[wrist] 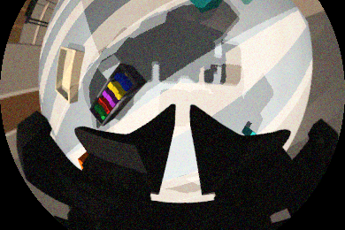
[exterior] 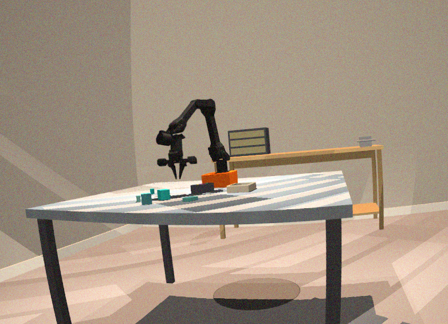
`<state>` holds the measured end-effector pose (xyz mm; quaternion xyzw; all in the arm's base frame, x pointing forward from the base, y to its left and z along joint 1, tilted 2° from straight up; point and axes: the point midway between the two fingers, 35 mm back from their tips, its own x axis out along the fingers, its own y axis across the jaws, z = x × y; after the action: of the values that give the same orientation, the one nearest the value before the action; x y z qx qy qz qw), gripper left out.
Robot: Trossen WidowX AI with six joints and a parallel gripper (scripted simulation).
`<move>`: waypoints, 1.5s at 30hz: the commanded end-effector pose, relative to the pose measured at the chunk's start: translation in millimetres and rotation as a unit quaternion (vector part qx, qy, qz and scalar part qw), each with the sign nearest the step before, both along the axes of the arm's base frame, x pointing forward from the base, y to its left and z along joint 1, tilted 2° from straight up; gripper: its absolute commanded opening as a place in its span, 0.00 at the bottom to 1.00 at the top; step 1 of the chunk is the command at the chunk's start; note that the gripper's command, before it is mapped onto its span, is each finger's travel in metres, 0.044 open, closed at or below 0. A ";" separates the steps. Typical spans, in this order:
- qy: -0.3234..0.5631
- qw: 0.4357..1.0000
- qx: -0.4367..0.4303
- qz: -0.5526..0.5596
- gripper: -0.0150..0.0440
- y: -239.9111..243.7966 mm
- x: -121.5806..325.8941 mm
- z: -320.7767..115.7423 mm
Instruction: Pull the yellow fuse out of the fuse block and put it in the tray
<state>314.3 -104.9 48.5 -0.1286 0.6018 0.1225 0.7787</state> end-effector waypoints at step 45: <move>0.092 0.921 -0.085 0.368 0.37 98.7 -16.5 -28.9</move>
<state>299.4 -5.6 24.7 -0.3939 0.5874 0.3586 0.6093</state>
